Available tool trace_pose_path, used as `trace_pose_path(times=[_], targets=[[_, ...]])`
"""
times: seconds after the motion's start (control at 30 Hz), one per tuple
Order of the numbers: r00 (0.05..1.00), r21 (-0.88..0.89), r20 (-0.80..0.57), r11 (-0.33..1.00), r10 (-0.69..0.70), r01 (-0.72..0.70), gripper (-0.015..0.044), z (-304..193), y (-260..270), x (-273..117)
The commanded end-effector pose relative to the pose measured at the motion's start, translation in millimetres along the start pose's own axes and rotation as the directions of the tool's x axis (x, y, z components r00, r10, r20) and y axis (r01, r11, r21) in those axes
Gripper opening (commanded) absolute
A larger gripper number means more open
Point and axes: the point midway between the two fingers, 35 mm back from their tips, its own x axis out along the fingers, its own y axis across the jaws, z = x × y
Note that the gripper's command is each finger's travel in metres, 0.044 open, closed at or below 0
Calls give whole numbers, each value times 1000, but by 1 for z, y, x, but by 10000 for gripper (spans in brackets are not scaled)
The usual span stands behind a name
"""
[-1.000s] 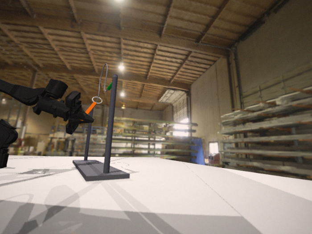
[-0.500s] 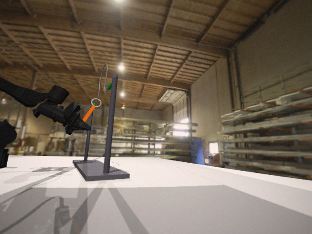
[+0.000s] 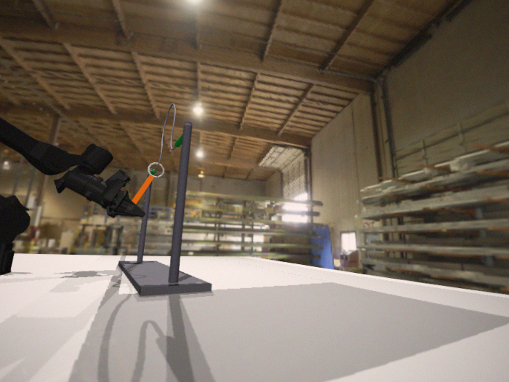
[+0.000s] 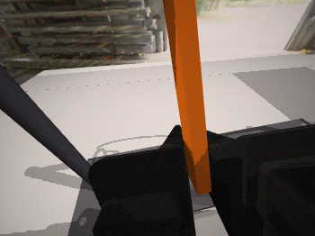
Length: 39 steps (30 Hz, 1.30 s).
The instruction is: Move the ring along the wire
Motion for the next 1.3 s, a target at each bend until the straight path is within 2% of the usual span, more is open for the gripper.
trace_pose_path(times=[0.0,1.27], targets=[[1000,35,5,999,8,-9,-150,5,7,-2],[1000,66,5,998,23,-23,-150,7,50,-8]])
